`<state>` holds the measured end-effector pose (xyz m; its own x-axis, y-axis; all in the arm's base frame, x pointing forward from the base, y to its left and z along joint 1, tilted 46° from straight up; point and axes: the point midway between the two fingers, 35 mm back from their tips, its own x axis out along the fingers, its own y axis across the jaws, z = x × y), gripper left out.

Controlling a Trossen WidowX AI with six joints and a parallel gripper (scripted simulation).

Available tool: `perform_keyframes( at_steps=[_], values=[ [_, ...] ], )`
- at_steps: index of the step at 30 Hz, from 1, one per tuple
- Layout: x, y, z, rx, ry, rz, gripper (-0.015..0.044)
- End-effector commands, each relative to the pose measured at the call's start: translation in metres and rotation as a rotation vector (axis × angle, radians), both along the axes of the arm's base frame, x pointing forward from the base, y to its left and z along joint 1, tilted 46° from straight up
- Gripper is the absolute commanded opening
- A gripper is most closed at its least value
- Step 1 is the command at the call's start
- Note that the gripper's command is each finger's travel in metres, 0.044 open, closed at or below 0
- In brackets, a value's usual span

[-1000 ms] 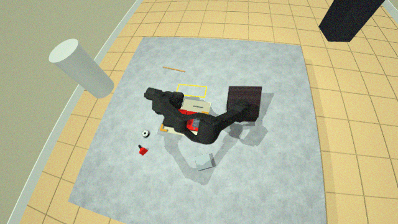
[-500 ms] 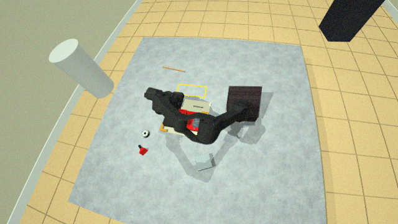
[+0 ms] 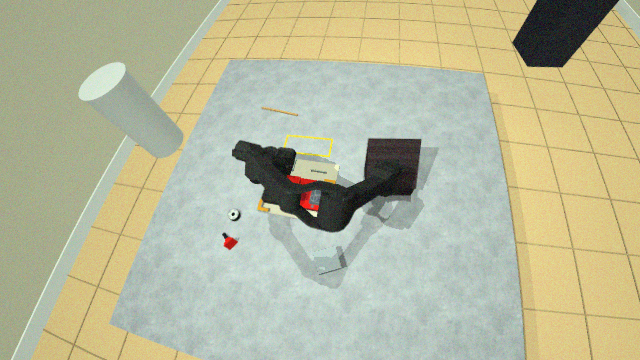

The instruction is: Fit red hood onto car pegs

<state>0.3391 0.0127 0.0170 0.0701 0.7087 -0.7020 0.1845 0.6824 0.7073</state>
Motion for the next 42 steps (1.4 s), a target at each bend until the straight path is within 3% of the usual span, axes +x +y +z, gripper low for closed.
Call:
perform_keyframes(
  at_steps=[1,42],
  values=[
    [0.000,0.001,-0.001,0.005,0.002,-0.006,0.0000],
    [0.002,0.013,-0.012,0.006,0.002,-0.006,0.0000]
  ],
)
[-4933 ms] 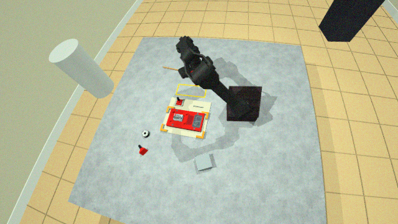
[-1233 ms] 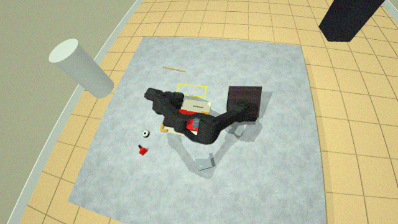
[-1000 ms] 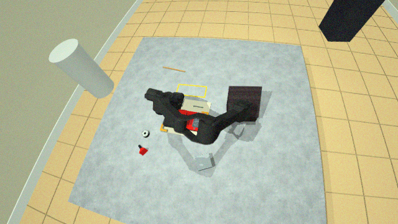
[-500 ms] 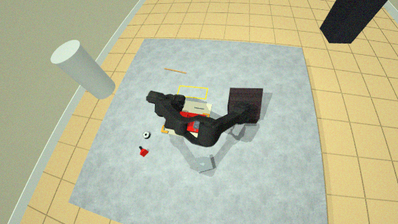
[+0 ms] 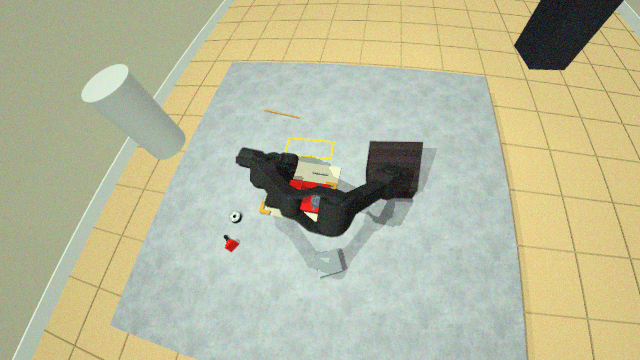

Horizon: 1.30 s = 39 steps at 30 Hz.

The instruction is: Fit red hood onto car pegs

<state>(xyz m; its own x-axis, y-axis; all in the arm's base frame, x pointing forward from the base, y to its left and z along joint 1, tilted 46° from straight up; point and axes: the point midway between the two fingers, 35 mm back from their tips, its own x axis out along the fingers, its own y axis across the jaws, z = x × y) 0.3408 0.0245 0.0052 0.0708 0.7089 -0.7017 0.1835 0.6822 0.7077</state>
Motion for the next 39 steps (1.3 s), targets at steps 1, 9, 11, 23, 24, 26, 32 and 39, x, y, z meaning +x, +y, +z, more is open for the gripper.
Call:
perform_keyframes(
  at_steps=[1,9,11,23,24,26,32,39],
  values=[
    [0.000,0.001,-0.001,0.006,0.003,-0.006,0.0000],
    [0.000,0.001,-0.001,0.001,0.001,0.000,0.0053],
    [0.000,0.001,-0.001,0.001,0.001,0.000,0.0105],
    [0.000,0.001,-0.001,0.001,0.001,0.000,0.0420],
    [0.000,0.001,-0.001,0.001,0.001,0.000,0.0440],
    [0.000,-0.001,0.001,0.001,0.001,0.000,0.0440],
    [-0.002,-0.034,0.030,0.004,-0.001,-0.002,0.0440],
    [-0.006,-0.052,0.049,0.009,-0.002,-0.003,0.0440]
  ],
)
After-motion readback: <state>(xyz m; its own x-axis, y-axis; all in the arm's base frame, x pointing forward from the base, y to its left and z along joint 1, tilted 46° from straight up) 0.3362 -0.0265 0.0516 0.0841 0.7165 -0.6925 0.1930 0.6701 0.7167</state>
